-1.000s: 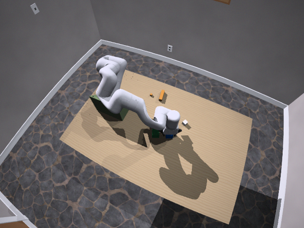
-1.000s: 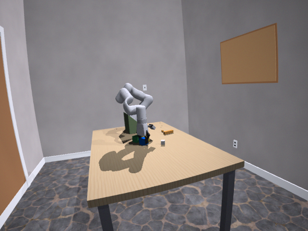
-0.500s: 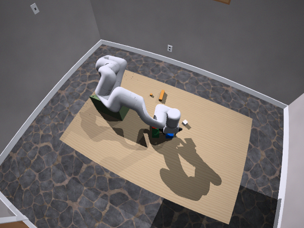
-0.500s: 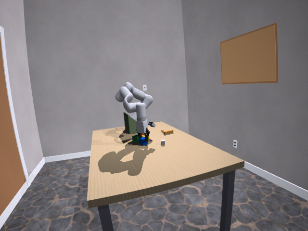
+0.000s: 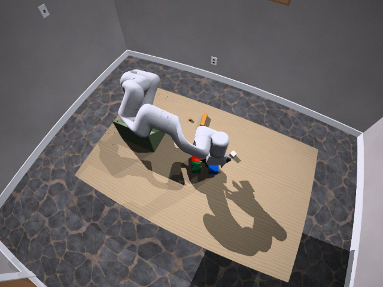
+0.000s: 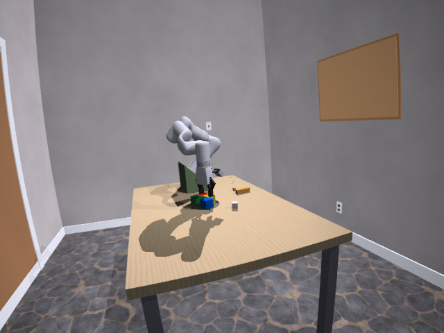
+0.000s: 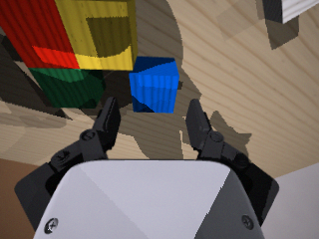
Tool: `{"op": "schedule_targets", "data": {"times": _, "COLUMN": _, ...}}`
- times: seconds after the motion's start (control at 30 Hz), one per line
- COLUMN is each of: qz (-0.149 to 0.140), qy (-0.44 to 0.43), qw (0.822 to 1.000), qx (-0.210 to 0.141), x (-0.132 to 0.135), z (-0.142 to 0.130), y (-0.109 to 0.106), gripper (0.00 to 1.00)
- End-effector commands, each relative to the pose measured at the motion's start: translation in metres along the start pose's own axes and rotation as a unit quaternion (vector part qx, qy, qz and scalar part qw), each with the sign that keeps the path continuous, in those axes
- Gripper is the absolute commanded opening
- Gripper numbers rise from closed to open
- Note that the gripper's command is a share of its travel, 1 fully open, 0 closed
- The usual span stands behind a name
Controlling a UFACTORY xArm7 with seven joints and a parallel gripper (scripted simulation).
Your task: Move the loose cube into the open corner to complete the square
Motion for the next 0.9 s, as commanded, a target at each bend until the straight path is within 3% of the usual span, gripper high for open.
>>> {"op": "schedule_targets", "data": {"times": 0.0, "qz": -0.002, "qy": 0.0, "qw": 1.0, "qx": -0.001, "x": 0.001, "z": -0.001, "y": -0.017, "gripper": 0.84}}
{"op": "schedule_targets", "data": {"times": 0.47, "qz": -0.002, "qy": 0.0, "qw": 1.0, "qx": -0.001, "x": 0.0, "z": -0.001, "y": -0.04, "gripper": 0.84}}
{"op": "schedule_targets", "data": {"times": 0.87, "qz": -0.002, "qy": 0.0, "qw": 1.0, "qx": -0.001, "x": 0.0, "z": 0.0, "y": -0.043, "gripper": 0.84}}
Point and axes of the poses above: the point where the finger pads meet when closed, its own y axis out along the fingers, its own x axis across the jaws, z = x × y, the point moved 9 cm from there along -y, back along the fingers, and after that the axes turned 2 degrees about -y, right-handed, at the moved point
